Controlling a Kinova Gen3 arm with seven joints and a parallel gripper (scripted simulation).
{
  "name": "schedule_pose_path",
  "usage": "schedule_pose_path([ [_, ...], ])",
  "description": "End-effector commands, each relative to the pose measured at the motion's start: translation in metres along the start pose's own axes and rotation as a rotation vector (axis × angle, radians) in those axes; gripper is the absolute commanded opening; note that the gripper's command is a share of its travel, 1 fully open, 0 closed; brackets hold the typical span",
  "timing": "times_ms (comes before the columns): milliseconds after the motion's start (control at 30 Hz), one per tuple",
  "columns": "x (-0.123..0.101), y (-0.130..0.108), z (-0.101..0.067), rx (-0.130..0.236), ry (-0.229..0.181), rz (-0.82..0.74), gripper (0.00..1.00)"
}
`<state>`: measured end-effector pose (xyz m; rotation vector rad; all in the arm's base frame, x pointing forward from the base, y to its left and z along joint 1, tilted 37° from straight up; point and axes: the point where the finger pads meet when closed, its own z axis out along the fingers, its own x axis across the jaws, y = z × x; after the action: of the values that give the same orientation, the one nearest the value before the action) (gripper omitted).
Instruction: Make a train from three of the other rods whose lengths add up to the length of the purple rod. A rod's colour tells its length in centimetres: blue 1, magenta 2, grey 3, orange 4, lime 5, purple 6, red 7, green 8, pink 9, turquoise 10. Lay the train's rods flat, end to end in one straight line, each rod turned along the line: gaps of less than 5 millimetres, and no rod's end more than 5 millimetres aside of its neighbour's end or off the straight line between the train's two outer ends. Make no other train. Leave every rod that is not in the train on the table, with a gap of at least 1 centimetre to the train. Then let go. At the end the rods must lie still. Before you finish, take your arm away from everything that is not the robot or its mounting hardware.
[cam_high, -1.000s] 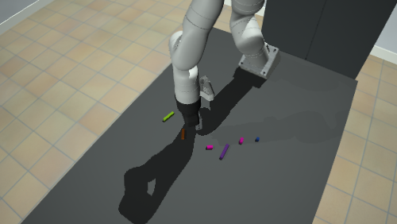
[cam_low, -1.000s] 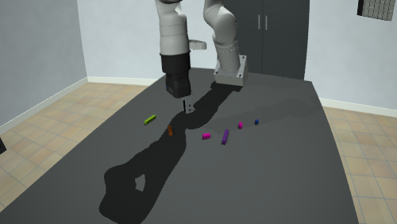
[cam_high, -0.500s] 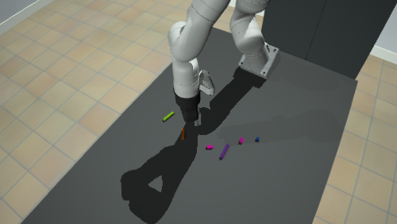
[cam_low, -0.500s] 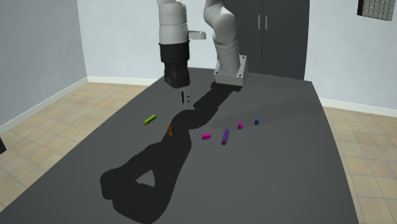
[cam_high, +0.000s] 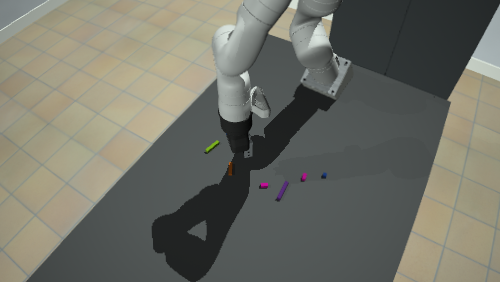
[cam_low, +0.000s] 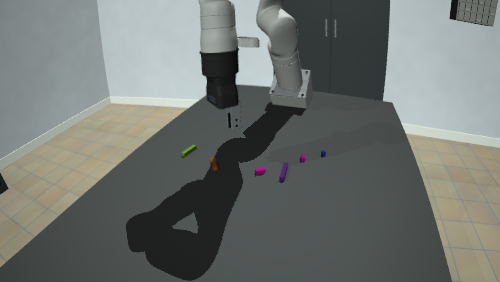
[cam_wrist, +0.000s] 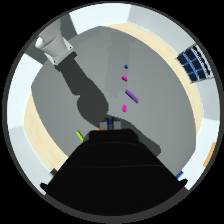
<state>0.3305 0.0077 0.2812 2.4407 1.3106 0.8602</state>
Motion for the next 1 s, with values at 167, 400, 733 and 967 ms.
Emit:
schedule_pose_path([
  [167, -0.006, 0.002, 0.0, 0.0, 0.0, 0.024, 0.24],
  [400, -0.047, 0.01, 0.0, 0.007, 0.0, 0.18, 0.24],
  [733, -0.132, 0.01, -0.001, -0.002, -0.001, 0.529, 0.24],
  [967, -0.135, 0.009, -0.001, -0.002, -0.001, 0.541, 0.24],
])
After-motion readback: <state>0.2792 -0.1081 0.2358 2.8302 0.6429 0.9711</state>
